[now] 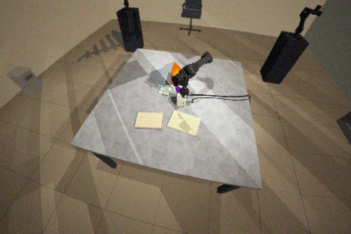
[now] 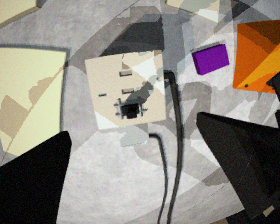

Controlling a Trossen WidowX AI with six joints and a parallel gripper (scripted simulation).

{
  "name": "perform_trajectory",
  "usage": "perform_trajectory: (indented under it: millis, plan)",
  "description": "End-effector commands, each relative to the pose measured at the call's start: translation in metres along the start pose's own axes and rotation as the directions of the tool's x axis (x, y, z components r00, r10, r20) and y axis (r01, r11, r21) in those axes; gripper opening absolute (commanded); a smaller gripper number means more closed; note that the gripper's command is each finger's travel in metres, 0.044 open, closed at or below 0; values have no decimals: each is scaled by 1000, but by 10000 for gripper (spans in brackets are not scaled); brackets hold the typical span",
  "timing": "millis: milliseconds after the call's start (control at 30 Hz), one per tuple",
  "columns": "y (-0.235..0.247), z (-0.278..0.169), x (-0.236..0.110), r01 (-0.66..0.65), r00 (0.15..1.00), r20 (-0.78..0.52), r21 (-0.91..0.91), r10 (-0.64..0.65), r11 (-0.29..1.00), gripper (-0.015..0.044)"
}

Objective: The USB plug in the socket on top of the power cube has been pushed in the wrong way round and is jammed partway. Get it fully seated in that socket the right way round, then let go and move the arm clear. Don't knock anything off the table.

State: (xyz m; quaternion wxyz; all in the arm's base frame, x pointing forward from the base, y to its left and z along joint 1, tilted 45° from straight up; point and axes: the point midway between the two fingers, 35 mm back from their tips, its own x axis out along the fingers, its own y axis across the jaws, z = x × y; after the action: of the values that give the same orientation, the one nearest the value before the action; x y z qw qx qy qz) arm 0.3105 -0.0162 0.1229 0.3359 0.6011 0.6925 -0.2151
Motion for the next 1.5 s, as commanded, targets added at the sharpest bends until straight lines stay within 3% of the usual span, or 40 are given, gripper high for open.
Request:
perform_trajectory:
  millis: [0, 1167, 1467]
  plan:
    - [0, -1, 2, 1, 1000, -8, -3, -1, 1000, 440]
    - [0, -1, 31, 1, 1000, -9, -4, -1, 1000, 440]
    - [0, -1, 29, 1, 1000, -5, -12, -1, 1000, 204]
